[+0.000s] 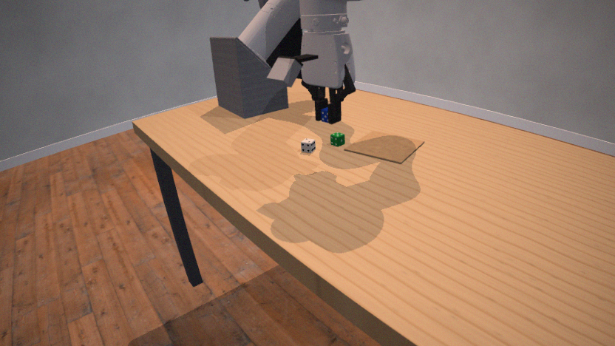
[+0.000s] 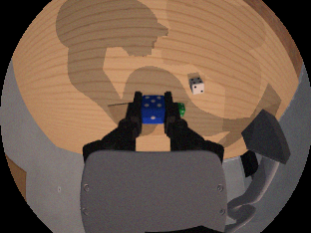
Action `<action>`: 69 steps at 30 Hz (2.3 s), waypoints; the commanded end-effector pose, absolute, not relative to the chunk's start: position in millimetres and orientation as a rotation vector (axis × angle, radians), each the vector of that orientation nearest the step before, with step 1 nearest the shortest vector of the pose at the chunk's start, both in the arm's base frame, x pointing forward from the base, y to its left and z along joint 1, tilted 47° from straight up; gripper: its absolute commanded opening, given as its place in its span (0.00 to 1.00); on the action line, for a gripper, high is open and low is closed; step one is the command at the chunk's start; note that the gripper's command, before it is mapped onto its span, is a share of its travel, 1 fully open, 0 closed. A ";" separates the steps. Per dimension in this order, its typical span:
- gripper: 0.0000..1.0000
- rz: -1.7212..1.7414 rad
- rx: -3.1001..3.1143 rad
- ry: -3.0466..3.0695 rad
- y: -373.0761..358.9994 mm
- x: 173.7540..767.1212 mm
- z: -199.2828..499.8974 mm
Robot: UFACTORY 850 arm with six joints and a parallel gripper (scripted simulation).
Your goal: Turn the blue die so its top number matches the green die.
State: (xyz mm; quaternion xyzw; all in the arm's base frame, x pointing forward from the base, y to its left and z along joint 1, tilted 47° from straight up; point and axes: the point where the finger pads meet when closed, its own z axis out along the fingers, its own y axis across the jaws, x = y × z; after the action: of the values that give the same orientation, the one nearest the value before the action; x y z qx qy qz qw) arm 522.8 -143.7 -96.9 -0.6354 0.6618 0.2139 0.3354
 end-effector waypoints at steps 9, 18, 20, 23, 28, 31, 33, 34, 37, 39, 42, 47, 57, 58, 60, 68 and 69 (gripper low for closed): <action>0.21 0.554 -1.660 1.723 -148.8 522.4 -91.5; 0.21 0.448 -1.824 1.513 -134.5 531.8 -74.9; 0.21 0.423 -1.860 1.461 -131.0 533.9 -71.0; 0.21 0.381 -1.915 1.375 -125.3 537.1 -64.6; 0.21 0.301 -2.012 1.208 -114.1 543.0 -52.5; 0.21 0.257 -2.058 1.116 -108.0 545.9 -45.9; 0.21 0.233 -2.083 1.063 -104.5 547.5 -42.3; 0.21 0.220 -2.095 1.036 -102.7 548.3 -40.4; 0.21 0.172 -2.139 0.932 -95.8 551.2 -33.3; 0.21 0.140 -2.166 0.863 -91.2 553.0 -28.6; 0.21 0.094 -2.201 0.760 -84.4 555.6 -21.8; 0.21 0.047 -2.233 0.655 -77.4 557.9 -14.9; 0.21 -0.128 -2.314 0.259 -51.1 565.1 10.3; 0.21 -0.144 -2.318 0.222 -48.6 565.6 12.6; 0.21 -0.164 -2.323 0.177 -45.6 566.2 15.5; 0.21 -0.188 -2.328 0.120 -41.7 566.9 19.0; 0.21 -0.190 -2.328 0.120 -41.7 567.0 19.0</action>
State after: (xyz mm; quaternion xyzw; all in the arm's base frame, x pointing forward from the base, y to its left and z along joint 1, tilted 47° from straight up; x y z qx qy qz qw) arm 566.1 -42.0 17.5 -0.9162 0.0526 -0.0688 0.3913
